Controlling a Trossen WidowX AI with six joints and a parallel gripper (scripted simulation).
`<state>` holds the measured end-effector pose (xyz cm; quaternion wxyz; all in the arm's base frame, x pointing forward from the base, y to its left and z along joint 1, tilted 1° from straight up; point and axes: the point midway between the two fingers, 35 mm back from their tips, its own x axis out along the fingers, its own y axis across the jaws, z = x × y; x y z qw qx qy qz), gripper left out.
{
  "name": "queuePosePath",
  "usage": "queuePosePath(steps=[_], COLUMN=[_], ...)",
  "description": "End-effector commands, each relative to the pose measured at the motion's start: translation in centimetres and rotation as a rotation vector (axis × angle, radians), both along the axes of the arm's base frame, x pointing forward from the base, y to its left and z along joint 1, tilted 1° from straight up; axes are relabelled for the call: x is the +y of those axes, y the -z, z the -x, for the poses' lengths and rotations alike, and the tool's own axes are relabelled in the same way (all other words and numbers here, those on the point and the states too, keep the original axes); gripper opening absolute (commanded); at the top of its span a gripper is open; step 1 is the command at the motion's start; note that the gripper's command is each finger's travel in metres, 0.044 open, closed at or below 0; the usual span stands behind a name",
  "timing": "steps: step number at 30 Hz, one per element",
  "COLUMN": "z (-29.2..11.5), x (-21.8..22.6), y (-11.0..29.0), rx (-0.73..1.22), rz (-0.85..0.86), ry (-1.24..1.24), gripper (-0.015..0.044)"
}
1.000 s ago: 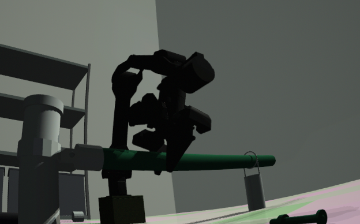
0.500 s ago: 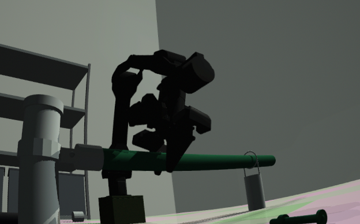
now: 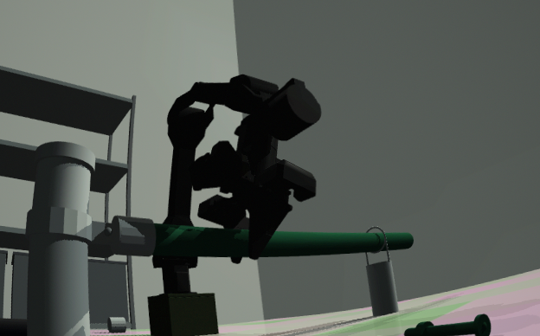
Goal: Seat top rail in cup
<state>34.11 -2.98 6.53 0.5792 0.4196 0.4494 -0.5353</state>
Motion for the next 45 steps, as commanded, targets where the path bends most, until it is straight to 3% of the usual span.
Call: queuePosePath(steps=[1,45], z=[-0.01,-0.07], x=[-0.43,-1.15], y=[-0.13,-0.03], rx=[-0.002,0.001], rz=[0.009,-0.003], ry=[0.001,0.0], gripper=[0.0,0.0])
